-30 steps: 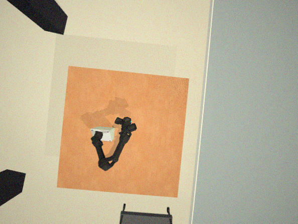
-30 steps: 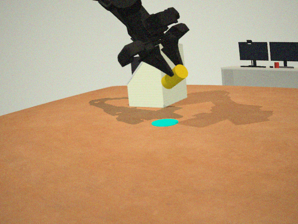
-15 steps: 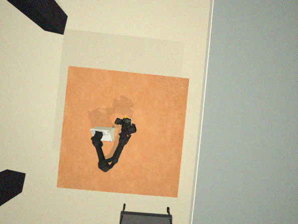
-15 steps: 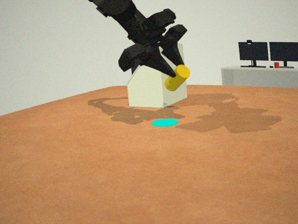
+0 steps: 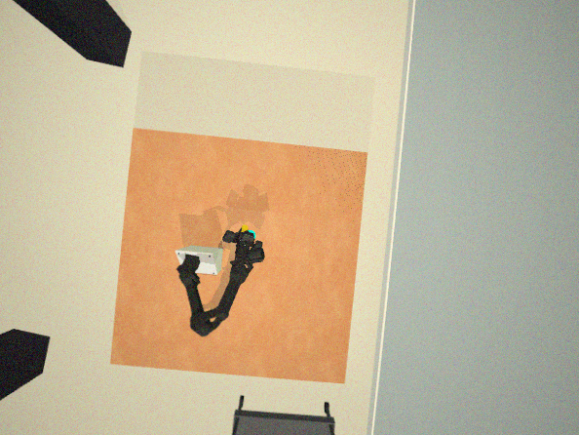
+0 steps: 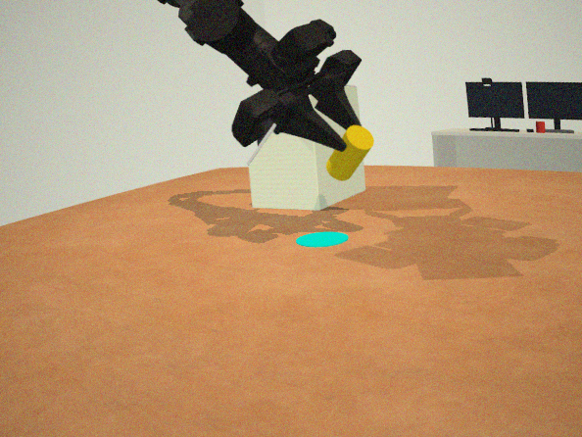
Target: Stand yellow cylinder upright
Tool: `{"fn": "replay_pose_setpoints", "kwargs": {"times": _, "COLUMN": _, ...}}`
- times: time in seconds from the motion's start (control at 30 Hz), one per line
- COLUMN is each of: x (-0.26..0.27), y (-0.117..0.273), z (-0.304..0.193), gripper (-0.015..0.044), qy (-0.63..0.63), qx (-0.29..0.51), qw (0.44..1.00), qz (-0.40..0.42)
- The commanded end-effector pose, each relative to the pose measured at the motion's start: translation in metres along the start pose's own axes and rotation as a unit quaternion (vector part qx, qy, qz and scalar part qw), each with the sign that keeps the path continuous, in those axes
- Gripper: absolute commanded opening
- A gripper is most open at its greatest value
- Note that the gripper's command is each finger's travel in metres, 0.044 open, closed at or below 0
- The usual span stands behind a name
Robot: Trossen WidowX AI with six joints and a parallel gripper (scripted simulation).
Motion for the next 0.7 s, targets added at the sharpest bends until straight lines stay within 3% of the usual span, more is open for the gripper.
{"fn": "replay_pose_setpoints", "kwargs": {"times": 0.0, "x": -0.0003, "y": 0.0005, "z": -0.0018, "gripper": 0.0105, "qy": 0.003, "qx": -0.015, "qw": 1.0, "qz": 0.004}}
{"fn": "replay_pose_setpoints", "kwargs": {"times": 0.67, "x": -0.0021, "y": 0.0016, "z": -0.0065, "gripper": 0.0105, "qy": 0.016, "qx": -0.088, "qw": 0.996, "qz": 0.013}}
Point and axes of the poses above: the point midway between the two fingers, 35 mm back from their tips, its own y axis back along the fingers, its own x axis across the jaws, z = x × y, the point moved 3 cm from there along y, back along the fingers, and after that the axes turned 4 degrees about -y, right-handed, at the moved point
